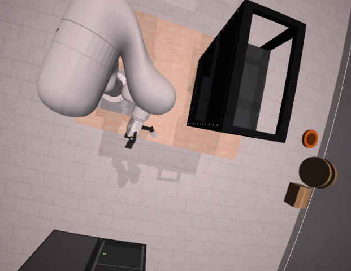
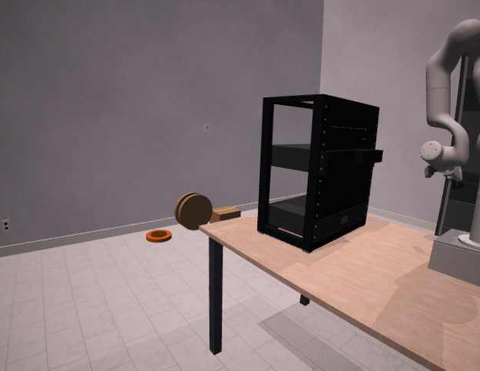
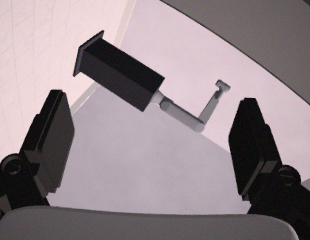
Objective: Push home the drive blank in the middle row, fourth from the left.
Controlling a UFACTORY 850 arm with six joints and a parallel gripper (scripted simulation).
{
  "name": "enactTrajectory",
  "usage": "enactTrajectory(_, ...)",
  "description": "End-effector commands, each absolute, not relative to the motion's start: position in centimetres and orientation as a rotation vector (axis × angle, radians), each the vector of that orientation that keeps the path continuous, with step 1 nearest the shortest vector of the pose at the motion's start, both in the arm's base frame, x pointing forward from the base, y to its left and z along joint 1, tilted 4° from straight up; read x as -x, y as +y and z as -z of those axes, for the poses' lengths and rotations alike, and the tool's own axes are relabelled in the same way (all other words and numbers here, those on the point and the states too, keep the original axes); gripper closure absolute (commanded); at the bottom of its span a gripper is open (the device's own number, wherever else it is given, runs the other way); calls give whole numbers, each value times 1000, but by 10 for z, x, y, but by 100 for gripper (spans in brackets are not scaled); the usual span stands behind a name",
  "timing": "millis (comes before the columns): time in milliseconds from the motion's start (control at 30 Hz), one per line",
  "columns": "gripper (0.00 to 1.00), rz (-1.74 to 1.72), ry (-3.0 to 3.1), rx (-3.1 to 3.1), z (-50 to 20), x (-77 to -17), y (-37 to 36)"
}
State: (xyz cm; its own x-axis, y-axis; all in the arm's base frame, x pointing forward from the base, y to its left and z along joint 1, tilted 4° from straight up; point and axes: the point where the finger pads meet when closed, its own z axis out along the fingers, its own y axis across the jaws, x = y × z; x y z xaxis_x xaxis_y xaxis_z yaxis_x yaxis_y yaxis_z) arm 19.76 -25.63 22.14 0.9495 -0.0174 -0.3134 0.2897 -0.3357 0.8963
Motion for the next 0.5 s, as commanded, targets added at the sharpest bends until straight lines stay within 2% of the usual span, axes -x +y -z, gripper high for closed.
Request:
enactTrajectory(0,0,266,270,-1842,-226,-213,-255)
enactTrajectory(467,0,-11,570,-1641,-240,-290,-217)
